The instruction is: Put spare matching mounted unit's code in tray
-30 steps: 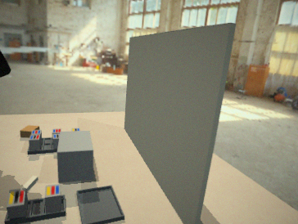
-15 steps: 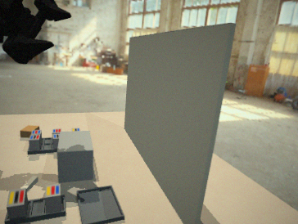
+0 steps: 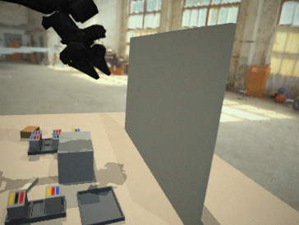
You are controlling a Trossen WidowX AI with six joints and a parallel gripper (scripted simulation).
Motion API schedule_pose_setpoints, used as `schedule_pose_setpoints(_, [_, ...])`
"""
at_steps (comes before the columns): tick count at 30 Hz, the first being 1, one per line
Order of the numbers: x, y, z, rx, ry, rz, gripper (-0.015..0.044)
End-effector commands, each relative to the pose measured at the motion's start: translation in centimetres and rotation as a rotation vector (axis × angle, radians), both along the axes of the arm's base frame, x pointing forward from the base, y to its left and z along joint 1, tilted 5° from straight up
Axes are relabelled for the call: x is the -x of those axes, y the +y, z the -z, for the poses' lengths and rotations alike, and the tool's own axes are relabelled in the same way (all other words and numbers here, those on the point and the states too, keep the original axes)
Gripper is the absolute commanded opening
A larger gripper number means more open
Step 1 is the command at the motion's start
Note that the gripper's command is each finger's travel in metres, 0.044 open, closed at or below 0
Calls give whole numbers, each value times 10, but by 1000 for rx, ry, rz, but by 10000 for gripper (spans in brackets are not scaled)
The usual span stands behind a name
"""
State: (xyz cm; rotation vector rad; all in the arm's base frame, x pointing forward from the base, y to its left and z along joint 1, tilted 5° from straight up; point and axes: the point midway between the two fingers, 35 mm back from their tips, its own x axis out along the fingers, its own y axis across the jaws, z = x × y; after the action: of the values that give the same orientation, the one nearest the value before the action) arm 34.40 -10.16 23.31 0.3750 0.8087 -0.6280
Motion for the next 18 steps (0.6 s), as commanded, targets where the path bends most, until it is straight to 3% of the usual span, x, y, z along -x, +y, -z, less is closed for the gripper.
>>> schedule_pose_setpoints(1, [-17,12,33,-70,234,-170,440])
schedule_pose_setpoints(9, [-33,37,93,-297,612,-490,440])
schedule_pose_setpoints(18, [-35,40,106,-321,638,-516,440])
